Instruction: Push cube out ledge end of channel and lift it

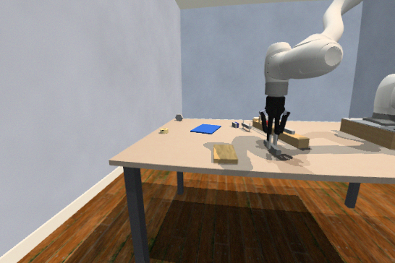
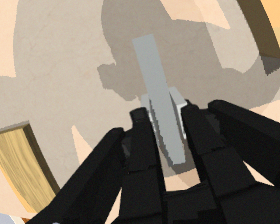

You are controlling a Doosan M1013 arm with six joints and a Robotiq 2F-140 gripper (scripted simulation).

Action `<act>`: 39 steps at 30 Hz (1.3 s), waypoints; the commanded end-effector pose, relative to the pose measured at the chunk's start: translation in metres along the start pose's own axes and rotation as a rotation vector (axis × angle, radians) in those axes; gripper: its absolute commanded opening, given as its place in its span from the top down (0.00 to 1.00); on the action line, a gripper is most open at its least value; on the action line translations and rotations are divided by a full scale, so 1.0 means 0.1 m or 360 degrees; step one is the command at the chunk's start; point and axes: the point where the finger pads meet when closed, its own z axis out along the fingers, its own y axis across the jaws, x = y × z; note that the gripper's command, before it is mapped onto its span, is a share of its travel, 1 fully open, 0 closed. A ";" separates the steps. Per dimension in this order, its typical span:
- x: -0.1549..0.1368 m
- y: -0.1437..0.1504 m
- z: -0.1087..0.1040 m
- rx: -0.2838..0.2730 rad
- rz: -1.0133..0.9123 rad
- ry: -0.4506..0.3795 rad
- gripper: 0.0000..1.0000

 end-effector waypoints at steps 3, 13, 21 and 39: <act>0.00 0.00 -0.36 0.0000 0.0000 0.0000 1.00; 0.00 0.00 -1.06 0.0000 0.0000 0.0000 1.00; 0.00 0.00 -1.07 0.0000 0.0000 0.0000 1.00; 0.00 0.00 -1.07 0.0000 0.0000 0.0000 1.00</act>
